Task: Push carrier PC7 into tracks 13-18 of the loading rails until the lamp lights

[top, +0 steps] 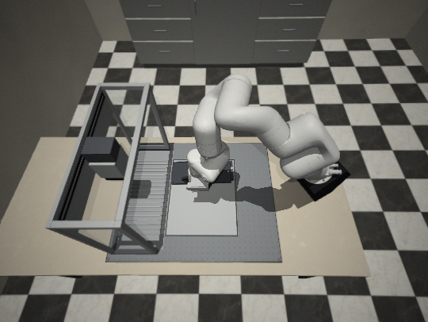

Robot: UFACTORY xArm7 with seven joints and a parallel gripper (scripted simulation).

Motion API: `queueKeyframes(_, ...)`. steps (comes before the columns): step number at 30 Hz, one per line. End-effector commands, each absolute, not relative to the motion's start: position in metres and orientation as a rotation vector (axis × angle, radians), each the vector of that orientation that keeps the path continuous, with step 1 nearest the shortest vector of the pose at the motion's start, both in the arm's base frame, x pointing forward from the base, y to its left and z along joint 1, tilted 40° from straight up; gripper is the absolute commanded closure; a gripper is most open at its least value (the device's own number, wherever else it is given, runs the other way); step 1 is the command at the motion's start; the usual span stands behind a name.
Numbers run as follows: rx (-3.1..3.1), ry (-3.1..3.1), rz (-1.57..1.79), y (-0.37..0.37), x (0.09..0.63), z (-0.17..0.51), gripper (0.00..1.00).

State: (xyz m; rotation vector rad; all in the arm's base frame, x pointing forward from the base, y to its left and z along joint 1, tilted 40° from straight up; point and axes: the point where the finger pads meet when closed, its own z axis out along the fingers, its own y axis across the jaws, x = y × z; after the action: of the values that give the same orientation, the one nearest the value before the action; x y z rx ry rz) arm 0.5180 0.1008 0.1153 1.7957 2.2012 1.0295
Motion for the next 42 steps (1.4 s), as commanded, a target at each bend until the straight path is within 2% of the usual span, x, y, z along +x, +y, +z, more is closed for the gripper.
queueKeyframes(1, 1.796, 2.196, 1.029, 0.103, 0.523, 0.11, 0.0)
queueKeyframes(42, 1.796, 2.196, 1.029, 0.118, 0.541, 0.083, 0.0)
